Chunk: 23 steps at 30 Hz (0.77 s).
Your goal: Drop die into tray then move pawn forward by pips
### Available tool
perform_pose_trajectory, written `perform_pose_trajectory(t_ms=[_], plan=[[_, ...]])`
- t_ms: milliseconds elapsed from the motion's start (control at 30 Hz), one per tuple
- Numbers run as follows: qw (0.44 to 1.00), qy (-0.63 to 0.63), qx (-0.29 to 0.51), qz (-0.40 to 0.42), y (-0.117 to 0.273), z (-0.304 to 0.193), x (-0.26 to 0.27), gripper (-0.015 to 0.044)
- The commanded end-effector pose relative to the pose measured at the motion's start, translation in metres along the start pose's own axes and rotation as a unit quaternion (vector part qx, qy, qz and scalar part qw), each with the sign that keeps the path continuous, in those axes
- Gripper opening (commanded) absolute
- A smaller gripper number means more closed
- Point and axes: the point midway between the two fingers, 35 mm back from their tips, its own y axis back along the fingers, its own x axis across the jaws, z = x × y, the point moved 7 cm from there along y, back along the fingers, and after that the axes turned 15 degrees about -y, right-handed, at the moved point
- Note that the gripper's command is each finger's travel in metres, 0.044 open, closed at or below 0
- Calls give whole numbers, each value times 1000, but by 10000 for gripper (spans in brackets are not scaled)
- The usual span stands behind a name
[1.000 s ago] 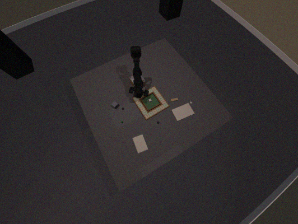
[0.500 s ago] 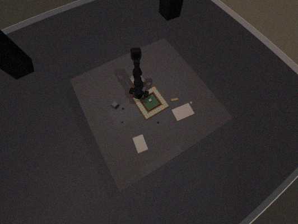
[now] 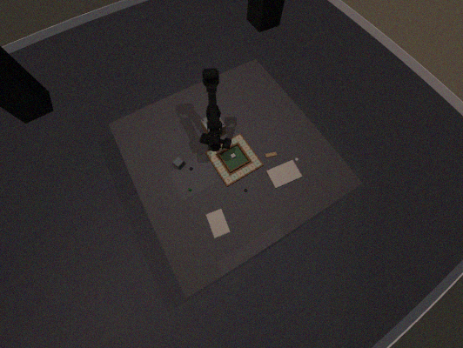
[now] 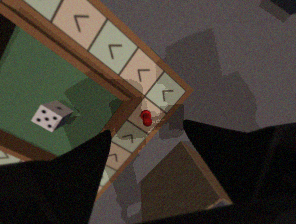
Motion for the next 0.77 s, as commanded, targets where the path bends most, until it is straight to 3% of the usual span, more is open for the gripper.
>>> perform_pose_trajectory(t_ms=[0,167,333,733], plan=[[1000,2,3,-4,10,-1,-1,440],[985,170,5,-2,45,-21,23,440],[928,372,6,1,90,-57,39,440],[942,336,0,4,83,-49,39,440]])
